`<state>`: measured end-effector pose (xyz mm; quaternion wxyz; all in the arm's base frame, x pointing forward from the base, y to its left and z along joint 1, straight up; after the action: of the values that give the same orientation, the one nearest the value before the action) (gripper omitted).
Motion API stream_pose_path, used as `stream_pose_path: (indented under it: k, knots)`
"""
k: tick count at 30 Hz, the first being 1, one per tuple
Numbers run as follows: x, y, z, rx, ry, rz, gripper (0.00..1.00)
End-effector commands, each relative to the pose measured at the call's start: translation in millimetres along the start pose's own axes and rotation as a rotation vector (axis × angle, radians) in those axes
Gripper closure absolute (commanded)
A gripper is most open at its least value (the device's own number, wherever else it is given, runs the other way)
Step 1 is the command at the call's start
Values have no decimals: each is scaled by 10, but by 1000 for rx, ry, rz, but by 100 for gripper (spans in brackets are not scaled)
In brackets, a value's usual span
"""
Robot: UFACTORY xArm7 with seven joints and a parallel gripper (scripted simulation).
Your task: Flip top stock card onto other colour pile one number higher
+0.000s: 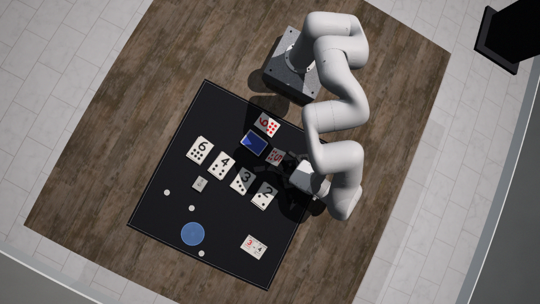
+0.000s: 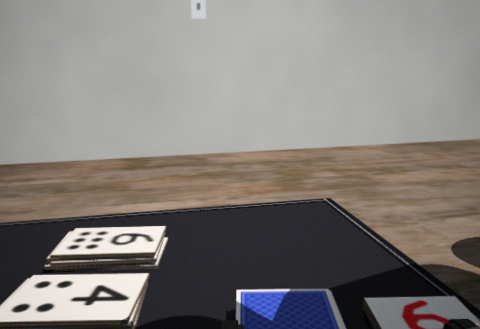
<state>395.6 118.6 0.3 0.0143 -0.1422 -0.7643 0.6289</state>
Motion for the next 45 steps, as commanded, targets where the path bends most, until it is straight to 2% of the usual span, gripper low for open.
stream_pose_path:
  k: [1,45]
  knots:
    - [-6,16,-43,-3,0,3,26]
    - [10,115,-135,-3,0,3,26]
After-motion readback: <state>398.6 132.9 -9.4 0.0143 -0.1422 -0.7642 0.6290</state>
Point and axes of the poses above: the point where the finger pads meet when closed, its own z axis out along the fingers, its own x axis across the jaws, y = z × x, the point moved 1 cm from there along -z, back along the fingers, and after that the axes turned 9 degrees about z, right-handed, at the moved point
